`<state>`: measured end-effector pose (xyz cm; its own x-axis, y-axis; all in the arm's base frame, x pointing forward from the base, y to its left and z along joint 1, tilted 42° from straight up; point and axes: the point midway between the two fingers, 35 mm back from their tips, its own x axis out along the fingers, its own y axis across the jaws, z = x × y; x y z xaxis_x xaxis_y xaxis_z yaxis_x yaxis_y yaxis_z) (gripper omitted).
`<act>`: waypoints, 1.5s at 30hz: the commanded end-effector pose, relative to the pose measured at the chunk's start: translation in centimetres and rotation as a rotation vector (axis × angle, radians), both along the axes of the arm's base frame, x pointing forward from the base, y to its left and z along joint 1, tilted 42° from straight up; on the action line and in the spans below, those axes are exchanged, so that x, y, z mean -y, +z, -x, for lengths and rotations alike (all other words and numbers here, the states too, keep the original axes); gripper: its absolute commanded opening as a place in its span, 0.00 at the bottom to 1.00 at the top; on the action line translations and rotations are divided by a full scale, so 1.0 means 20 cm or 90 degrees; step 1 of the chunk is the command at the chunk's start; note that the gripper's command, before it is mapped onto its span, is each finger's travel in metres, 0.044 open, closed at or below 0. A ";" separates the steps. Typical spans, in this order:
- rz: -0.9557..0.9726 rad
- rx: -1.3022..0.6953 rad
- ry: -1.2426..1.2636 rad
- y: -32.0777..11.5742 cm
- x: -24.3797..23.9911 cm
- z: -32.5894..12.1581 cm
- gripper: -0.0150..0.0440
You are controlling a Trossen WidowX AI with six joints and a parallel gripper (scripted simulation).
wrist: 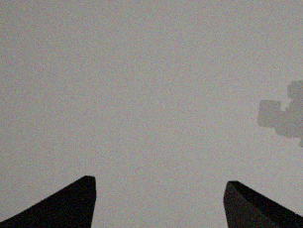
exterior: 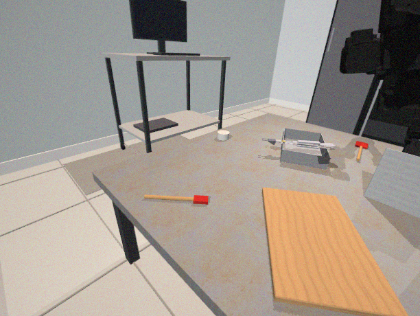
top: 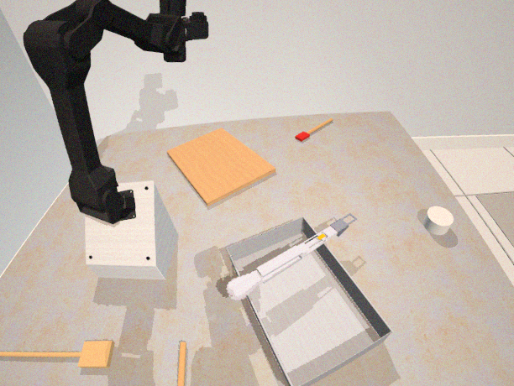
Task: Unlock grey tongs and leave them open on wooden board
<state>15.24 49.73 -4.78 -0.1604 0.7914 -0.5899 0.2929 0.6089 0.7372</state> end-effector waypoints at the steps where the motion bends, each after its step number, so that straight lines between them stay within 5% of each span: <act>1: 0.038 0.065 -0.043 0.01 0.12 -0.30 0.69; 10: 0.131 0.157 -0.101 0.01 0.45 -0.81 0.69; 25: 0.437 0.283 -0.081 0.13 1.57 -1.53 0.69; 34: 0.613 0.241 0.066 0.29 2.38 -1.57 0.69; 45: 0.673 0.109 0.284 0.54 3.14 -1.28 0.69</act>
<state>42.23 -11.11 5.24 -0.0954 -0.1954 -0.9761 -0.0998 0.9775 -0.1860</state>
